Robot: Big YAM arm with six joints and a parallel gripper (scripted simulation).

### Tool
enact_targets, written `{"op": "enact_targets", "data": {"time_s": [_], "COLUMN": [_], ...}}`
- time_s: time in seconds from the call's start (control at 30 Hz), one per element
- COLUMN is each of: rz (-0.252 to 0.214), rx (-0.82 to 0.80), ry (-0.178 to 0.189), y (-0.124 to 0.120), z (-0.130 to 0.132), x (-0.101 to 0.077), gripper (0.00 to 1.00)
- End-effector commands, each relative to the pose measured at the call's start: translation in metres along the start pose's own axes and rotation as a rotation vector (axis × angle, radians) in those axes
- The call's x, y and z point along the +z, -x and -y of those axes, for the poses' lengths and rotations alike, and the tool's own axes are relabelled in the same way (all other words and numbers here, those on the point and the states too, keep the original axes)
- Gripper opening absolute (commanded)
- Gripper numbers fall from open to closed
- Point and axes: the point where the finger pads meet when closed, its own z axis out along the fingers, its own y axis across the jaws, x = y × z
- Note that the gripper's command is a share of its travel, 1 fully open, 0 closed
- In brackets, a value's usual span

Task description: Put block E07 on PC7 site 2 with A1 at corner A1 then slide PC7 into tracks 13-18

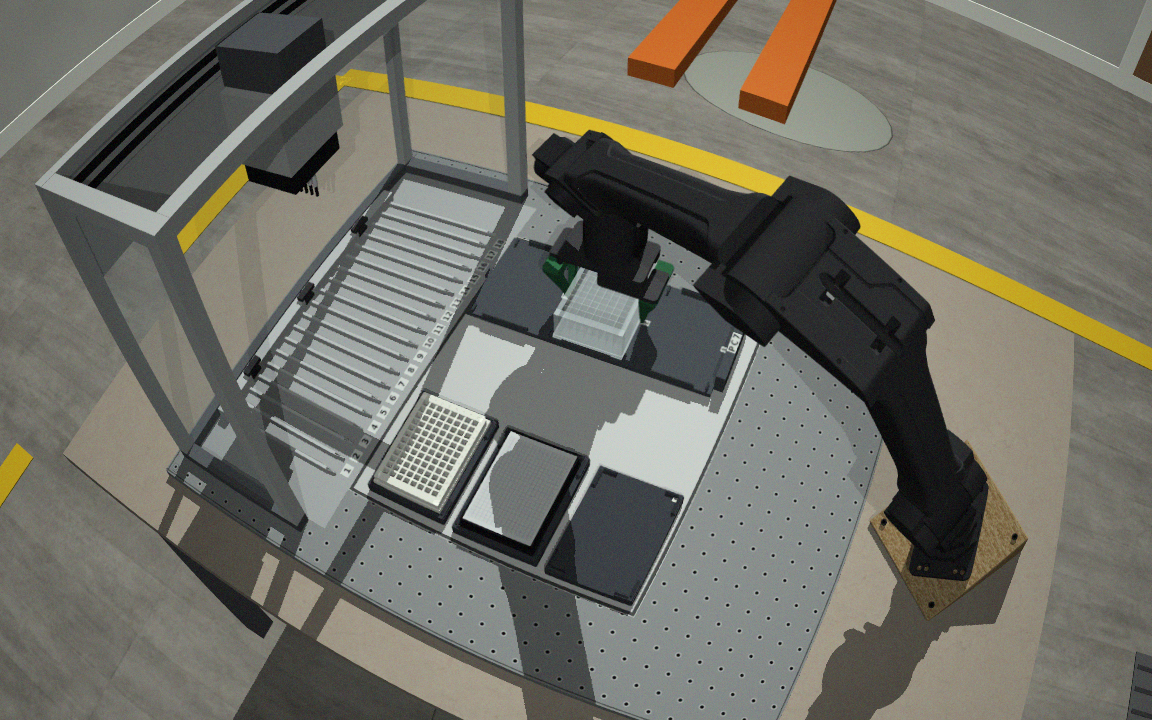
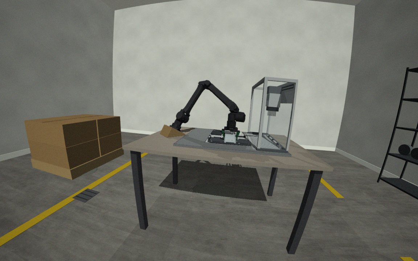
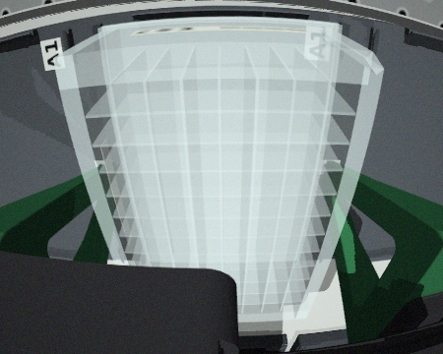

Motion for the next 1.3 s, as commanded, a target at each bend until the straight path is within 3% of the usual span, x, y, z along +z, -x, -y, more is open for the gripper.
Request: {"op": "enact_targets", "data": {"time_s": [0.0, 0.63, 0.67, 0.73, 0.9, 0.93, 1.03, 1.1, 1.27], "rz": [0.006, 0.006, 0.018, 0.036, 0.036, 0.007, 0.018, 0.038, 0.038], "rx": [-0.013, -0.013, -0.04, -0.029, -0.028, 0.005, -0.007, -0.029, -0.028], "ry": [0.009, 0.009, 0.034, 0.06, 0.061, 0.007, 0.027, 0.061, 0.059], "y": [-0.005, -0.005, -0.01, 0.003, 0.004, 0.009, 0.01, 0.003, 0.003], "z": [-0.009, -0.009, -0.021, -0.023, -0.023, -0.003, -0.014, -0.022, -0.02], "x": [0.001, 0.001, -0.021, -0.041, -0.052, -0.029, -0.047, -0.073, -0.089], "gripper": [0.96, 0.96, 0.96, 0.96, 0.96, 0.96, 0.96, 0.96, 0.96]}}
